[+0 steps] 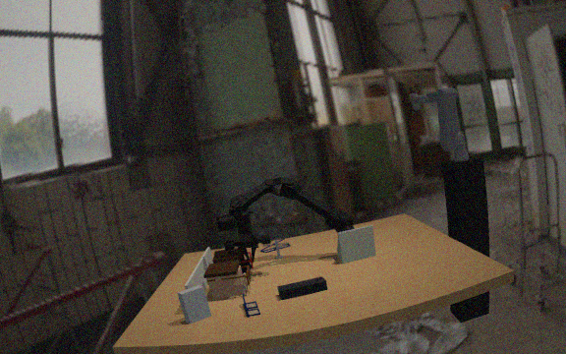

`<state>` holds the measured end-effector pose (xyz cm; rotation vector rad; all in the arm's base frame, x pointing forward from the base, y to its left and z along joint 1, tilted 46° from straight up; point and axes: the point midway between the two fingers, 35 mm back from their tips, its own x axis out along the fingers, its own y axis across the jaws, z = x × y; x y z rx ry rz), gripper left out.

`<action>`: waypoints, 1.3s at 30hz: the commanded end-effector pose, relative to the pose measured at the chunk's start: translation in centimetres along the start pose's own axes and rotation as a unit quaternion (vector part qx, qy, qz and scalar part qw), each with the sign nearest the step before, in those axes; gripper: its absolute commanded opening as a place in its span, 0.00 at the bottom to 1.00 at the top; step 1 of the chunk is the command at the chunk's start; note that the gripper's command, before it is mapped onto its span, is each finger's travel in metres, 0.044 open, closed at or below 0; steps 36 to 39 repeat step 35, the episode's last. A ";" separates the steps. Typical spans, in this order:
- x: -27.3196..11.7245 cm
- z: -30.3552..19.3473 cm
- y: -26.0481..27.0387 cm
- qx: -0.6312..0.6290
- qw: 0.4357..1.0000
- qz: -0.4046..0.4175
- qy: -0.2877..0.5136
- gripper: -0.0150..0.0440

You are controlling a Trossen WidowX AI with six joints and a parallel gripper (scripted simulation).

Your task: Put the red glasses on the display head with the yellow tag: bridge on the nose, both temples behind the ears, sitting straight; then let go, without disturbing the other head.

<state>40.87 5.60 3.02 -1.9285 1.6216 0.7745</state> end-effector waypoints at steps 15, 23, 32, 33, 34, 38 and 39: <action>-3.2 -0.2 0.1 -0.003 1.000 0.003 -0.001 0.44; -3.5 -0.1 1.4 -0.003 1.000 0.004 -0.001 0.44; -4.2 -0.1 4.3 -0.004 1.000 0.004 -0.001 0.44; -4.4 -0.1 4.7 -0.004 1.000 0.004 -0.001 0.44; -4.7 -0.1 5.2 -0.004 1.000 0.004 -0.001 0.44; -4.9 -0.1 5.7 -0.004 1.000 0.005 -0.001 0.44; -4.9 -0.1 5.7 -0.004 1.000 0.005 -0.001 0.44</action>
